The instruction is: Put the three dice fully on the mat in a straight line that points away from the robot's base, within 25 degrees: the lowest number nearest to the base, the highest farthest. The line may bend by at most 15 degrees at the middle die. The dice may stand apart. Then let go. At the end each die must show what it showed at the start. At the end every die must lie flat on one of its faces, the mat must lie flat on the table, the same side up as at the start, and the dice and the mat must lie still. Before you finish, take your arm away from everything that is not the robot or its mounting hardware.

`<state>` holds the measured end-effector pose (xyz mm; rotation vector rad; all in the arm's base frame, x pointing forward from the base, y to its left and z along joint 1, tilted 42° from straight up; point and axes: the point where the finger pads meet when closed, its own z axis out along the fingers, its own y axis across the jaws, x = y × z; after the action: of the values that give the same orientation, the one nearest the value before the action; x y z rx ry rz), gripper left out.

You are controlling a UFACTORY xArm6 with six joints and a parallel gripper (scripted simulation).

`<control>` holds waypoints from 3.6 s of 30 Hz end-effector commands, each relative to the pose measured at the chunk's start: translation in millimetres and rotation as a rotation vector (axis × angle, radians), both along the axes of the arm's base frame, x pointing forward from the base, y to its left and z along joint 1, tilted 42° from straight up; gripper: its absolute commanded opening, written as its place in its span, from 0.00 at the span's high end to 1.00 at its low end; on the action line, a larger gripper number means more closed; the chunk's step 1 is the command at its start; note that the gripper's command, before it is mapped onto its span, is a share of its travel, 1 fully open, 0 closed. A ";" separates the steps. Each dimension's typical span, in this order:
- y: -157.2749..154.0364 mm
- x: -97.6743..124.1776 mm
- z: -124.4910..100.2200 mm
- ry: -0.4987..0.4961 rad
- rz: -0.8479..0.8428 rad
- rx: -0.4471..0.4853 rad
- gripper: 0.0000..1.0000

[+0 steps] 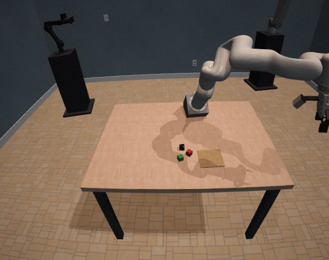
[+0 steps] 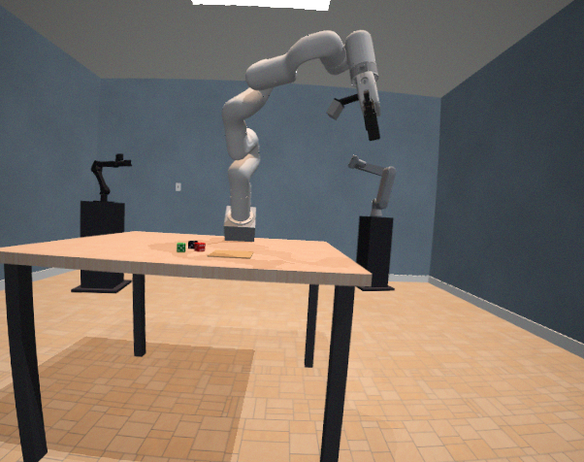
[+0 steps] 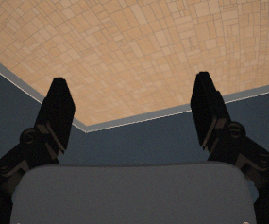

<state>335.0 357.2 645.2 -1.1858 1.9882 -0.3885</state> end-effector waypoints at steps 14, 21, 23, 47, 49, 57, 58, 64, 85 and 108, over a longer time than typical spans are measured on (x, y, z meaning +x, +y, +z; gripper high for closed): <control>-0.2 -0.7 1.7 -0.002 0.001 0.003 0.00; -4.0 2.3 -0.7 0.006 -0.013 0.013 0.00; -12.0 8.3 -5.8 0.023 -0.044 0.035 0.00; -174.5 72.1 -100.2 0.290 -0.694 0.507 0.00; -182.5 73.0 -104.7 0.300 -0.728 0.534 0.00; -229.4 75.2 -131.4 0.351 -0.940 0.701 0.00; -231.1 75.2 -132.3 0.352 -0.948 0.708 0.00; -269.2 72.8 -154.3 0.383 -1.131 0.859 0.00; -361.7 52.3 -210.1 0.409 -1.616 1.306 0.00; -461.4 6.1 -276.3 0.308 -2.156 1.967 0.00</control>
<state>350.0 -88.5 377.6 2.0763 1.7626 0.7192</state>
